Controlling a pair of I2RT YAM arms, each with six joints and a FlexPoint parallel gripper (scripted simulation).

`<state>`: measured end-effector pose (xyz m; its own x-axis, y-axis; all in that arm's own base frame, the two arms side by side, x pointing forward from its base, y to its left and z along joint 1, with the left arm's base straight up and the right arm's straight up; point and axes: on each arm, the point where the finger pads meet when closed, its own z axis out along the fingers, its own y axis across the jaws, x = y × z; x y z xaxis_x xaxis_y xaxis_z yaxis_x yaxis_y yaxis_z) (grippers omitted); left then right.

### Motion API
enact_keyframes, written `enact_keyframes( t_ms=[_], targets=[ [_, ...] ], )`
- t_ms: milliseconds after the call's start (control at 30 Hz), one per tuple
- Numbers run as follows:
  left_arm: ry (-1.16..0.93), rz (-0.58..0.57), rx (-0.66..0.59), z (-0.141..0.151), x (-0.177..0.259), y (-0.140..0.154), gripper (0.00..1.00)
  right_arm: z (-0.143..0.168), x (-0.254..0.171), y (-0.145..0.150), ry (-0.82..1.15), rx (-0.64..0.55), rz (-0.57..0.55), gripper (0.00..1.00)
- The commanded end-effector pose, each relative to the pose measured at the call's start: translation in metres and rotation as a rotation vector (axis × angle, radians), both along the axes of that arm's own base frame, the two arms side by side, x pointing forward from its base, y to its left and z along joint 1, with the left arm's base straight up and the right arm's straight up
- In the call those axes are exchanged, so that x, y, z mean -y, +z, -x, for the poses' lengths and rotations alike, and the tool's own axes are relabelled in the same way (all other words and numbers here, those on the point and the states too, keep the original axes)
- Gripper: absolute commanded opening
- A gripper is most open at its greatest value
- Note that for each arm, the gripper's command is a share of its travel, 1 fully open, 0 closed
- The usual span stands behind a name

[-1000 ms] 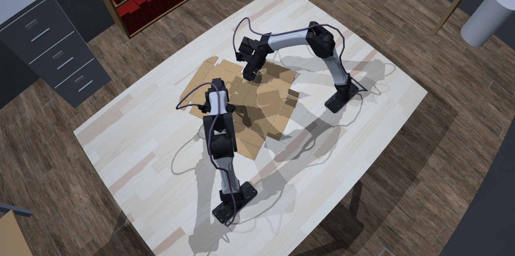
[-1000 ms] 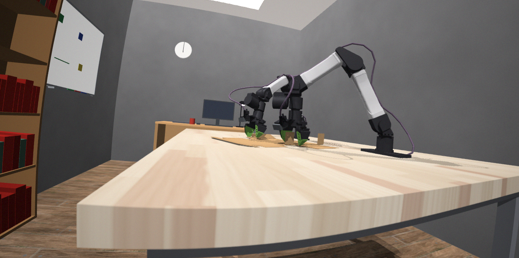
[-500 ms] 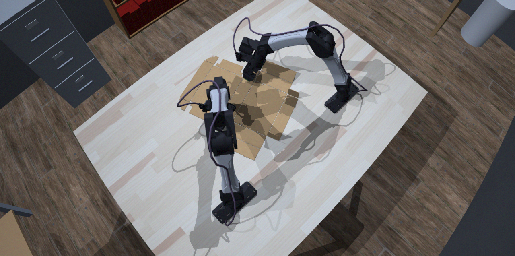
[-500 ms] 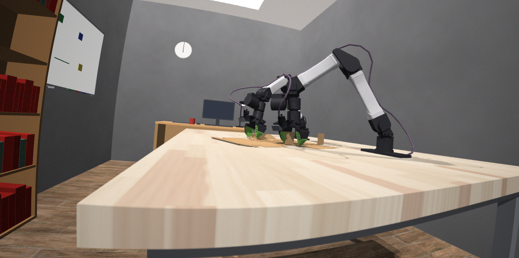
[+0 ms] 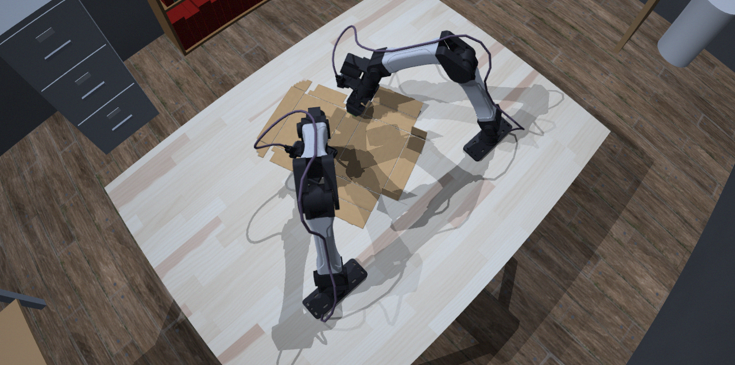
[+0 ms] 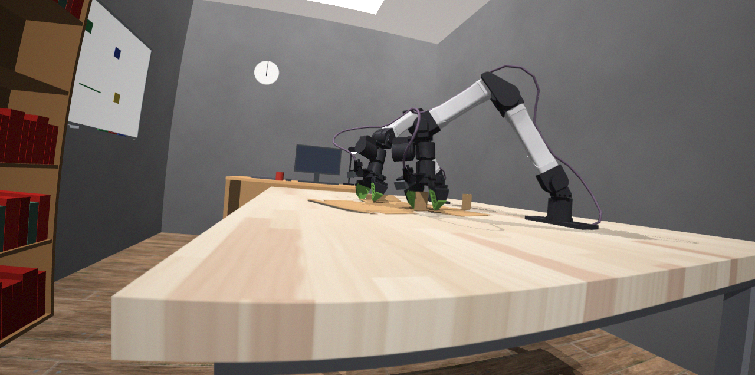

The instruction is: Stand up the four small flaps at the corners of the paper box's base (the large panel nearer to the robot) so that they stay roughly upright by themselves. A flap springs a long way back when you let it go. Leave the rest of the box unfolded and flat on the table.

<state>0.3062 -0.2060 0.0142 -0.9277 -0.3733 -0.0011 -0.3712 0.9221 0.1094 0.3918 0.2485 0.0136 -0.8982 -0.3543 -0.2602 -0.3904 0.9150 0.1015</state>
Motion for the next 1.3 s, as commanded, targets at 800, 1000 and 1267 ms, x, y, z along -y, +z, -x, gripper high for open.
enact_keyframes(
  t_ms=[800,1000,1267],
  targets=[
    [-0.001,-0.039,-0.024,0.005,-0.005,-0.008,0.77,0.005,-0.018,-0.001,-0.003,-0.011,-0.01,0.77],
    [-0.001,-0.039,-0.024,0.005,-0.005,-0.008,0.77,0.002,-0.022,0.031,-0.002,0.035,-0.04,0.77],
    [0.001,-0.006,0.007,-0.001,-0.001,0.002,0.77,0.006,-0.026,0.037,-0.013,0.034,-0.041,0.77]
  ],
)
